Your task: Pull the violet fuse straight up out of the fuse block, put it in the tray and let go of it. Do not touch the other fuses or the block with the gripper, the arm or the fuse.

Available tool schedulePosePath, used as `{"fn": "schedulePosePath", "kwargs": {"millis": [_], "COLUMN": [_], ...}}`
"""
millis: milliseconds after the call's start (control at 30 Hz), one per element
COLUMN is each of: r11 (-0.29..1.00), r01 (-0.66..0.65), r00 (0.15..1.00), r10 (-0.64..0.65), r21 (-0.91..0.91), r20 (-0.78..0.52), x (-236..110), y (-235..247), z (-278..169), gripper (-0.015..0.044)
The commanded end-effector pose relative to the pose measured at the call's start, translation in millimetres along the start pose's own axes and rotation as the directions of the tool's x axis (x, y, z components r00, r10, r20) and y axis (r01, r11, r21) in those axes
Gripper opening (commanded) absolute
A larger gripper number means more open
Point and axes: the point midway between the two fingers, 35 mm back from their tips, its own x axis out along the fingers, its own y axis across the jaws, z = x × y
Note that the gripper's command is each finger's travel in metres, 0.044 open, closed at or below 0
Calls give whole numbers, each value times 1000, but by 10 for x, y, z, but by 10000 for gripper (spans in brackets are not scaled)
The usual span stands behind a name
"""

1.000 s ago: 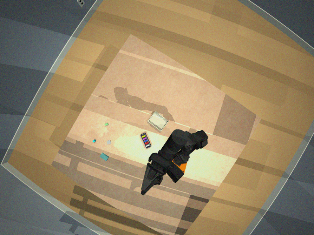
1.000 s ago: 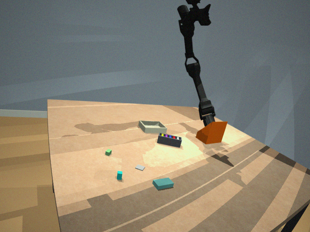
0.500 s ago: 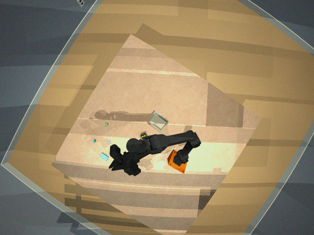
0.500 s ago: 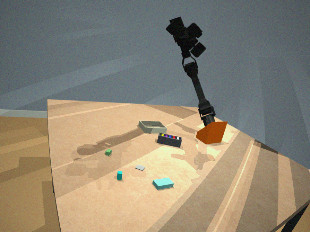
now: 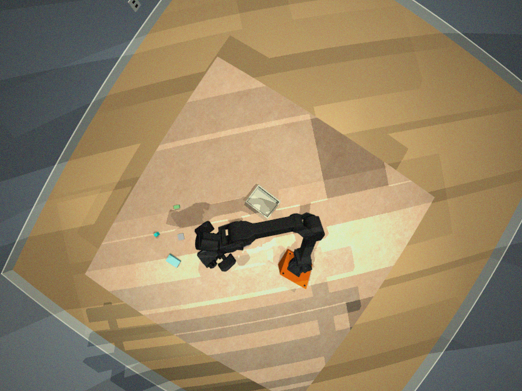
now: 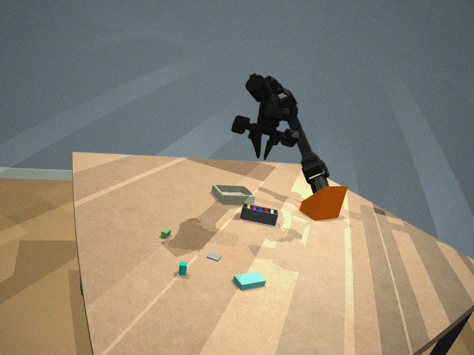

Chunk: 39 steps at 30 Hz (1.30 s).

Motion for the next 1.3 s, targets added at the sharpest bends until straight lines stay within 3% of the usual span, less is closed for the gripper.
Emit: {"fn": "schedulePosePath", "kwargs": {"millis": [0,267,1267], "r11": [996,988,988], "r01": [-11,37,38], "r00": [971,795,790], "r10": [31,63,63], "r21": [85,152,152], "r20": [-238,-604,-610], "x": [318,569,753], "y": [128,408,442], "z": [-598,-1627,-1735], "gripper": [73,73,73]}}
